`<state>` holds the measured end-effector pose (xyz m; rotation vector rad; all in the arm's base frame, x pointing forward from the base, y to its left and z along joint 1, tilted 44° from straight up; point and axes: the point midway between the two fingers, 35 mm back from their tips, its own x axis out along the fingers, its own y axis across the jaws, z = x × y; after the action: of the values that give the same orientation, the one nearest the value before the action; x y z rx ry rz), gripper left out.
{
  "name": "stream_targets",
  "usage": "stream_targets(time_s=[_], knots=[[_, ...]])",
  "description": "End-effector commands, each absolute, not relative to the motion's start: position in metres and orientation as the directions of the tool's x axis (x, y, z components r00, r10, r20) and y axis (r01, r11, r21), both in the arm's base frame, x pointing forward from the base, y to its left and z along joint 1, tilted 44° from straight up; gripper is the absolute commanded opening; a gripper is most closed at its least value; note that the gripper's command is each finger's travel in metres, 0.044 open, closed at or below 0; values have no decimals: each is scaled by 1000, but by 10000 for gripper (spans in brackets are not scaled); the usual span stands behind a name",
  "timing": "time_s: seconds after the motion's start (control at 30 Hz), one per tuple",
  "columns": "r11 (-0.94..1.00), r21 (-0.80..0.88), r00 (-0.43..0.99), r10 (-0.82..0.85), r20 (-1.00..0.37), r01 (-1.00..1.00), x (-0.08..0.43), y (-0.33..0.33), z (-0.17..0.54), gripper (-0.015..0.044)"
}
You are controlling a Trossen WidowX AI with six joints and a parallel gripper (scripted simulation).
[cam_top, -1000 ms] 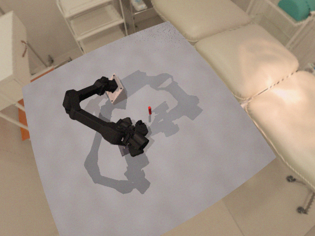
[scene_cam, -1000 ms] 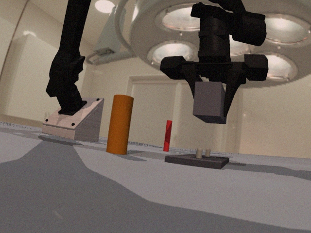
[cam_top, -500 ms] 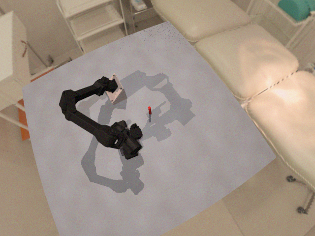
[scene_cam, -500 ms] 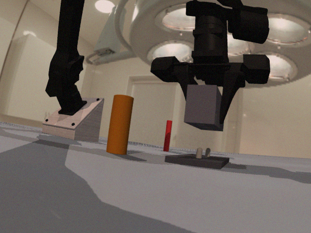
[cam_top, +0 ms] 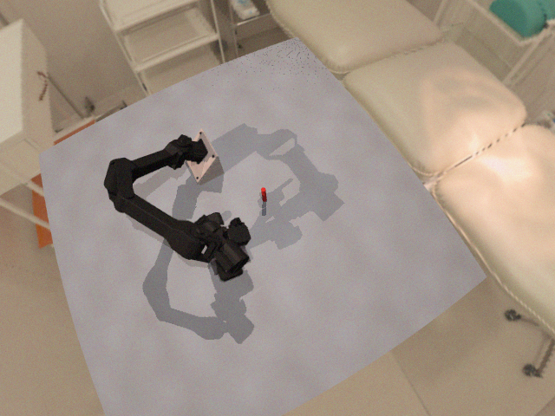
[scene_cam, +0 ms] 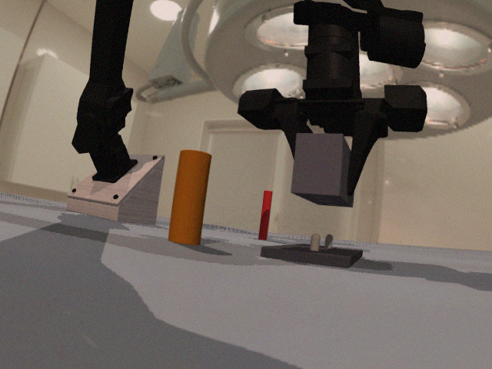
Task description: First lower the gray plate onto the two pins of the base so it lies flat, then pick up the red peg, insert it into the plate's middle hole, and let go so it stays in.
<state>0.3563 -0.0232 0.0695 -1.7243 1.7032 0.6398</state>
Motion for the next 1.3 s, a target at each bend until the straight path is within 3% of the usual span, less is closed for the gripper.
stream_targets(time_s=[0.0,1.2,1.27], knots=[[23,-96,53,-695,-718,-995,357,-23,70,0],[28,-98,51,-693,-719,-995,359,-48,45,0],[28,-98,51,-693,-719,-995,359,-48,45,53]])
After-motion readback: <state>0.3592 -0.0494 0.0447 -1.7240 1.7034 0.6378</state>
